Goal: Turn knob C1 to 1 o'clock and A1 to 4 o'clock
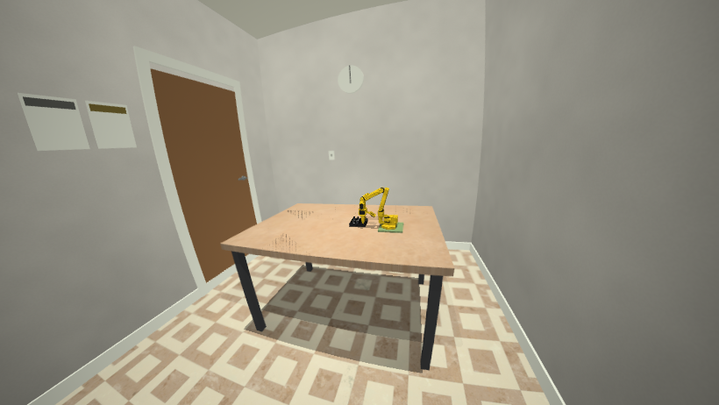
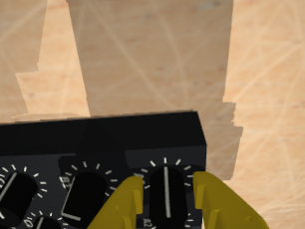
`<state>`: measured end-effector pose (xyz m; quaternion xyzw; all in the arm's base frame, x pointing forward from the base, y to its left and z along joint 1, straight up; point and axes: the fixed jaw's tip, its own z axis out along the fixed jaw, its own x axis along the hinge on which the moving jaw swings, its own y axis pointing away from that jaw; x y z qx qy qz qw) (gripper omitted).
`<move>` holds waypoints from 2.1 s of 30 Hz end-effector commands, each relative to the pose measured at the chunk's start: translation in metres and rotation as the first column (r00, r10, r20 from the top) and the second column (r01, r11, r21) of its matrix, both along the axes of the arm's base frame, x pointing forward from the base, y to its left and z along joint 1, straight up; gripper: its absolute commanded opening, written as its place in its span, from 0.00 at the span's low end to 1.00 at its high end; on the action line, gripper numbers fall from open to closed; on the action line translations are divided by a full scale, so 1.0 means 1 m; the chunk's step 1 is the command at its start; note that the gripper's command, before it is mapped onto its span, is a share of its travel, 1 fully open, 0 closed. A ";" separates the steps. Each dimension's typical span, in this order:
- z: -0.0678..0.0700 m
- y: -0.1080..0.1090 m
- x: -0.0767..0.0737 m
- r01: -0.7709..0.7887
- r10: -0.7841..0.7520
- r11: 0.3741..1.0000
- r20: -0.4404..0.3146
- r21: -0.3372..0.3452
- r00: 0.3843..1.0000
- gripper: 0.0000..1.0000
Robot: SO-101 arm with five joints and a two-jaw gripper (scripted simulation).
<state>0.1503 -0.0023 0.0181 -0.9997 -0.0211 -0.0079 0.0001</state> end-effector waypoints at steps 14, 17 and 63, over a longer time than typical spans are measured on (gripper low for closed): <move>-0.001 0.001 -0.002 -0.006 0.006 1.000 -0.016 -0.001 1.000 0.10; -0.001 0.001 -0.002 -0.006 0.006 1.000 -0.016 -0.001 1.000 0.10; -0.001 0.004 -0.002 -0.006 0.006 1.000 -0.016 -0.001 1.000 0.01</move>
